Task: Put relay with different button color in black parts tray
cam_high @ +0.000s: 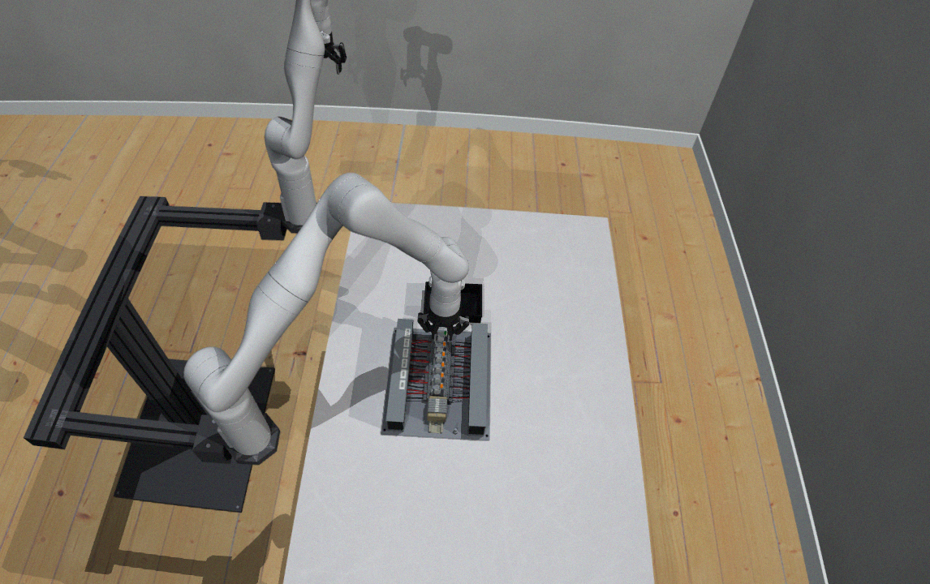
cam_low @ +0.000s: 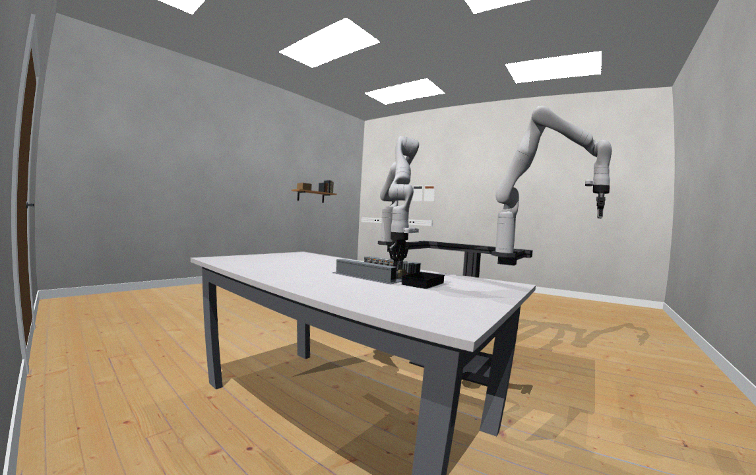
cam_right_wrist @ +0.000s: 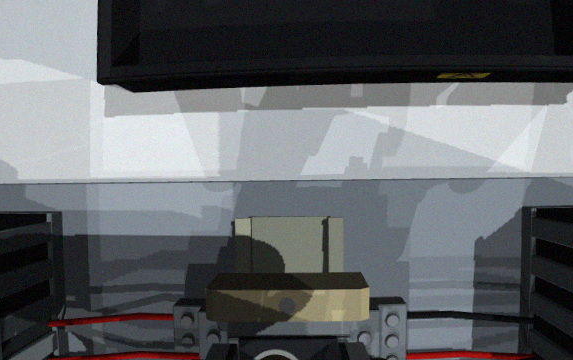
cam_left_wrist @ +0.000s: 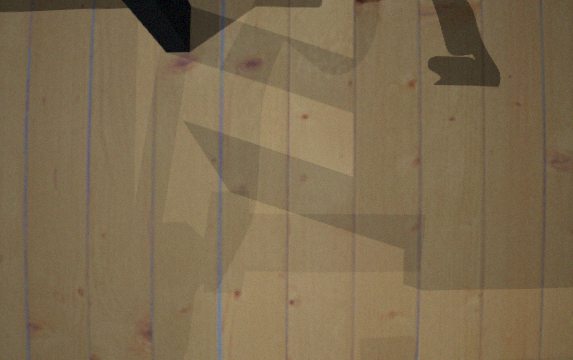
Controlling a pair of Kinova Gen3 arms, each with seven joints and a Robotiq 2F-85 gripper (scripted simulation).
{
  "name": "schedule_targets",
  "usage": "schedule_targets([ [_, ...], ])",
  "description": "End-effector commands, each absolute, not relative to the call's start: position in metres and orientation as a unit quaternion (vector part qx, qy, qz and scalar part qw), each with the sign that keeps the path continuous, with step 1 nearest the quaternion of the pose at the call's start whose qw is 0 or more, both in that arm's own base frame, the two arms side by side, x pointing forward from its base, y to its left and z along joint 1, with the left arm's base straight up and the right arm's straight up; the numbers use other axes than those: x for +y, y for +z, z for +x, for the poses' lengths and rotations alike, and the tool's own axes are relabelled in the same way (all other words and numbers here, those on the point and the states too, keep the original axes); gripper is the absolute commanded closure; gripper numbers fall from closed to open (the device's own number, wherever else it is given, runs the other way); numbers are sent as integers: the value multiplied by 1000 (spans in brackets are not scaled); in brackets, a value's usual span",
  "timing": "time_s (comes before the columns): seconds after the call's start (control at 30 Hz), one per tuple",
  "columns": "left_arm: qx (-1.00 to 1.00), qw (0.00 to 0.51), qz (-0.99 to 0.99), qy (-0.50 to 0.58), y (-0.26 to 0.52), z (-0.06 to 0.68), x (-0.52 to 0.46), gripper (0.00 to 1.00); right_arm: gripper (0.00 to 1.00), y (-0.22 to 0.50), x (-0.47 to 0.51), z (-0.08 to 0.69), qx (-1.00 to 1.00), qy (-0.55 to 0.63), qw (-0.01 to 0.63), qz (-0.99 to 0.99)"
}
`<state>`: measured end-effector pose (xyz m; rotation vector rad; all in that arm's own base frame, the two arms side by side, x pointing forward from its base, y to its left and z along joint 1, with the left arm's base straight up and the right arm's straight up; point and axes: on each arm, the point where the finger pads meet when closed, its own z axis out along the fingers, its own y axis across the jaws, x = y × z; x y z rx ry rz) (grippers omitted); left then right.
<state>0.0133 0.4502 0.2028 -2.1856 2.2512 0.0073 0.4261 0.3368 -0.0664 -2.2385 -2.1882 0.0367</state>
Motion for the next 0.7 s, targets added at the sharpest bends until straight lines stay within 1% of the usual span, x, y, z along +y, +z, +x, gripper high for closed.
schedule_targets([
  [0.0, 717, 3, -697, 3, 203, 13, 450, 2, 655, -65, 337, 427, -699, 12, 7, -715],
  [0.67, 717, 3, -697, 3, 203, 13, 450, 2, 655, -65, 337, 428, -699, 21, 16, -715],
])
